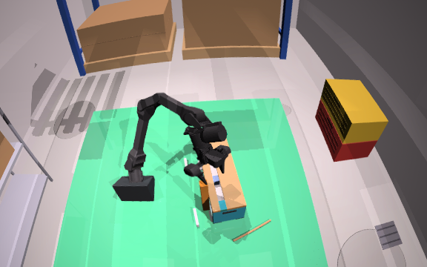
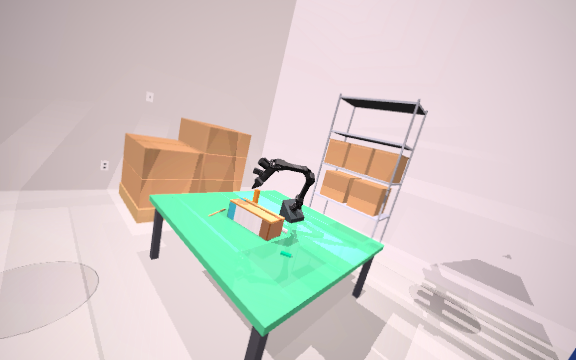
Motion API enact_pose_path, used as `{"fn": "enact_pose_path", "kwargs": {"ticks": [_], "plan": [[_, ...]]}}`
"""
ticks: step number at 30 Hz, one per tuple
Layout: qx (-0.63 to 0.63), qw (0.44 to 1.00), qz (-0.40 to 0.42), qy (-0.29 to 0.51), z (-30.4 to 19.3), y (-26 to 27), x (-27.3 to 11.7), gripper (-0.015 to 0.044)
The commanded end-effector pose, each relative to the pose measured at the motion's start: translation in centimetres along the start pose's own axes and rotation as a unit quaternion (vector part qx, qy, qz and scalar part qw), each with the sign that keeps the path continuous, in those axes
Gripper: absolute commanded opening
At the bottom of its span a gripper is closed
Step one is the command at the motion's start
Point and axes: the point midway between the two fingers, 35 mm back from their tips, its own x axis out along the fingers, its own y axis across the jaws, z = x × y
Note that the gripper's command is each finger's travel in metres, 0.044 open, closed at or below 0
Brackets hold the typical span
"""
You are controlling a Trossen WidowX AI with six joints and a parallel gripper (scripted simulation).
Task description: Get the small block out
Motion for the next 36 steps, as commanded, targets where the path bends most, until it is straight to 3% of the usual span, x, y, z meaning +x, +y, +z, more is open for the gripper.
{"fn": "enact_pose_path", "kwargs": {"ticks": [1, 5, 10, 14, 36], "plan": [[0.042, 0.999, 0.009, 0.025, -1.1, 1.5, -0.6, 0.04], [0.009, 0.999, 0.018, 0.028, -2.9, 4.9, 0.0, 0.04], [0.092, 0.987, 0.004, 0.131, -5.4, 5.0, 2.4, 0.04], [0.242, 0.934, -0.042, 0.259, -7.7, 3.8, 4.1, 0.04], [0.249, 0.931, -0.045, 0.264, -6.2, 3.1, 5.0, 0.04]]}}
